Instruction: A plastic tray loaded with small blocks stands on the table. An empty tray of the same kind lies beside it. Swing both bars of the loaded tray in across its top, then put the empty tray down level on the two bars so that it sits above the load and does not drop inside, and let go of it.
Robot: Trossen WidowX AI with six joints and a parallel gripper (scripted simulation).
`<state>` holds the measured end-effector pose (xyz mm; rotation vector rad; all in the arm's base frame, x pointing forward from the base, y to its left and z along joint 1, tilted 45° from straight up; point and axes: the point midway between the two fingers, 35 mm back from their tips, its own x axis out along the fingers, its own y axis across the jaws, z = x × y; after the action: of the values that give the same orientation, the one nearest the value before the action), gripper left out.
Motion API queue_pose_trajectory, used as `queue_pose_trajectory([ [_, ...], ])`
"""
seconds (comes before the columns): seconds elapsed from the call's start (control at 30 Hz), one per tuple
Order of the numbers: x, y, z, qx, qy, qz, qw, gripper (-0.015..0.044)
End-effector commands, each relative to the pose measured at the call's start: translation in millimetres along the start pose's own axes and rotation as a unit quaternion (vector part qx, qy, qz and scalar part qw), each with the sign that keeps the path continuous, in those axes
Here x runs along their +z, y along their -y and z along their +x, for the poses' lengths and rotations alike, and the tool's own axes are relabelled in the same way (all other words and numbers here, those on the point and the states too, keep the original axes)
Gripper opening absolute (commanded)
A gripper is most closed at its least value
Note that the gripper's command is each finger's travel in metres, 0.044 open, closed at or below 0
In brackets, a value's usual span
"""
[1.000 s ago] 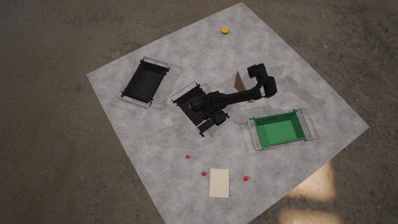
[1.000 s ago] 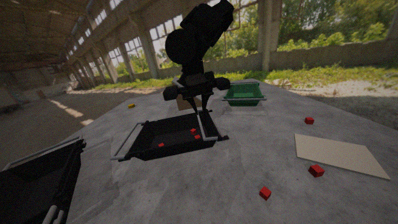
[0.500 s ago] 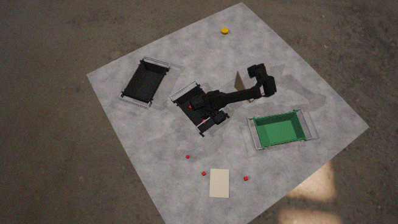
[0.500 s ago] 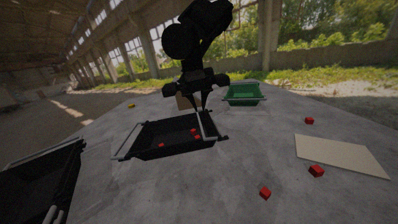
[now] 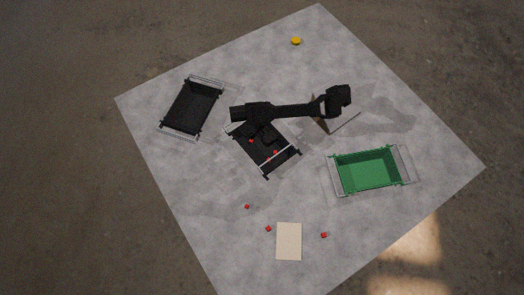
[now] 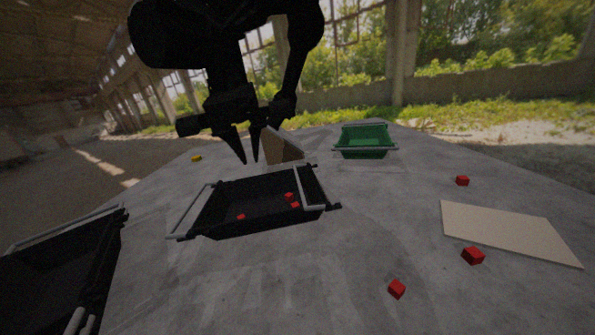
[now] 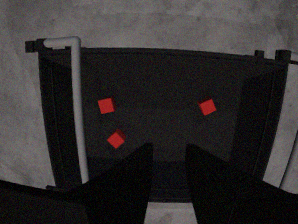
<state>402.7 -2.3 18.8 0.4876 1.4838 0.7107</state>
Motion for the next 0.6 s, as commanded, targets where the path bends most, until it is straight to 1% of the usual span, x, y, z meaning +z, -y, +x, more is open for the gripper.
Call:
queue_pose_trajectory([
  [0.0,-4.7,68.5,14.0,-0.002,-0.002,0.006,1.000,0.0086],
  [0.13,-19.5,138.8,33.8,0.000,-0.003,0.004,1.000,0.0086],
  [0.2,-27.4,161.8,42.0,0.001,-0.003,0.003,1.000,0.0086],
  [0.57,-28.5,165.0,45.8,0.001,-0.003,0.003,1.000,0.0086],
])
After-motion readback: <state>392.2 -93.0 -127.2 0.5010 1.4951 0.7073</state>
